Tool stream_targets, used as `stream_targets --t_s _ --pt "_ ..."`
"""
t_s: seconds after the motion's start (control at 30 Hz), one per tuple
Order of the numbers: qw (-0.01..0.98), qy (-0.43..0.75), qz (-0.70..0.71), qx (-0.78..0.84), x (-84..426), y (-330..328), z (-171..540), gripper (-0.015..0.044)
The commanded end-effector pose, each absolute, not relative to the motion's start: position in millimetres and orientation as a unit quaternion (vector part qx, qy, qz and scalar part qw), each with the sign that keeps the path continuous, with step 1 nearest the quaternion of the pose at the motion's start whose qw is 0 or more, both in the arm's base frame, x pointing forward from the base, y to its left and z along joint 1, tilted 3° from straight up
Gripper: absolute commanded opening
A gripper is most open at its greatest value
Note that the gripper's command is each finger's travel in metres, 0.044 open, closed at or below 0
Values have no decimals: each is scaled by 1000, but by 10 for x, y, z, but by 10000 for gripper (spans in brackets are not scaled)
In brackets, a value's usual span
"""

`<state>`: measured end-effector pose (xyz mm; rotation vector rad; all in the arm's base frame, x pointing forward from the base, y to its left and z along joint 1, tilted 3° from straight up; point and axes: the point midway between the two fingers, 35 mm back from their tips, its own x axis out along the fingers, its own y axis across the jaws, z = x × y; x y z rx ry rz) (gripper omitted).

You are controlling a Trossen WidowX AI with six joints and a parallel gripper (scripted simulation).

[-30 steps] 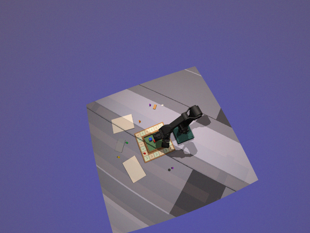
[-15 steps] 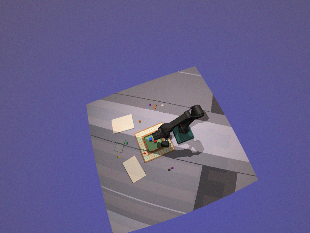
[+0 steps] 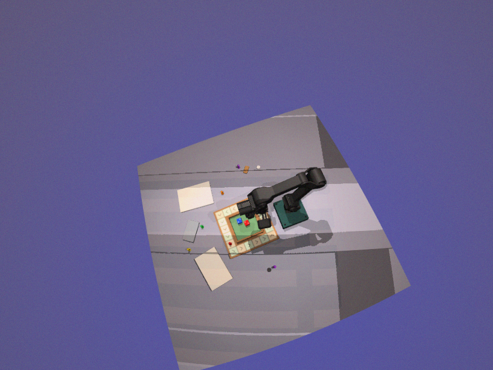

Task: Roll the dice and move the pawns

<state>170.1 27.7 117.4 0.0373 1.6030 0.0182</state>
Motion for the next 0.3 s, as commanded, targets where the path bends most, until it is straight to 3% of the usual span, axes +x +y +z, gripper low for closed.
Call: stream_targets --t_s 0.0,0.27 --pt "696 714 66 -43 1728 177 1450 440" --pt "698 714 50 -25 1729 207 1378 440"
